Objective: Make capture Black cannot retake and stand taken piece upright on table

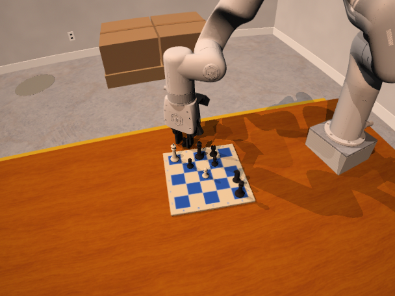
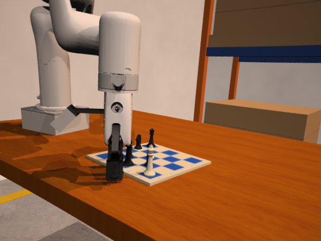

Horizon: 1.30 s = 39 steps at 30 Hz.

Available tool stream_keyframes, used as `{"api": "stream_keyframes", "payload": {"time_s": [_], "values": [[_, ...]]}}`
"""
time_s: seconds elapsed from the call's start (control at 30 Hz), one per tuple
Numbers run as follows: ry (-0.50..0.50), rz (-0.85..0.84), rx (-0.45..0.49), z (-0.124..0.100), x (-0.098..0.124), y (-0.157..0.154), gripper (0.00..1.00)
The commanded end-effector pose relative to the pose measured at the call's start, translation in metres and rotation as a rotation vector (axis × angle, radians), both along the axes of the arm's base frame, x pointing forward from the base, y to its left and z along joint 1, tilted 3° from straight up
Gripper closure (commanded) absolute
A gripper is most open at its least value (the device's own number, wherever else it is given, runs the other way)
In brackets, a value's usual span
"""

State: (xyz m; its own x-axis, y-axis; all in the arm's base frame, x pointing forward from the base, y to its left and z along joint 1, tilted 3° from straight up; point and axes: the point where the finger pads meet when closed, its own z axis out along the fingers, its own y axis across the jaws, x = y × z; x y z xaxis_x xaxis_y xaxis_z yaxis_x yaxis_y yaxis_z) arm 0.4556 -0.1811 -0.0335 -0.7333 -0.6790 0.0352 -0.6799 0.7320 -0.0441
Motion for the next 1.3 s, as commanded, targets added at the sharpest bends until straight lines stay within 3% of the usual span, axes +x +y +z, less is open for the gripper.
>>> {"api": "stream_keyframes", "payload": {"time_s": [0.0, 0.33, 0.83, 1.17, 1.2, 1.27], "values": [[-0.004, 0.000, -0.001, 0.002, 0.002, -0.001, 0.66], [-0.004, 0.000, -0.001, 0.009, 0.002, 0.000, 0.66], [-0.004, 0.000, -0.001, 0.080, 0.001, 0.004, 0.66], [-0.004, 0.000, -0.001, 0.091, 0.001, 0.005, 0.66], [-0.004, 0.000, -0.001, 0.091, 0.001, 0.005, 0.00], [-0.004, 0.000, -0.001, 0.091, 0.001, 0.005, 0.00]]}}
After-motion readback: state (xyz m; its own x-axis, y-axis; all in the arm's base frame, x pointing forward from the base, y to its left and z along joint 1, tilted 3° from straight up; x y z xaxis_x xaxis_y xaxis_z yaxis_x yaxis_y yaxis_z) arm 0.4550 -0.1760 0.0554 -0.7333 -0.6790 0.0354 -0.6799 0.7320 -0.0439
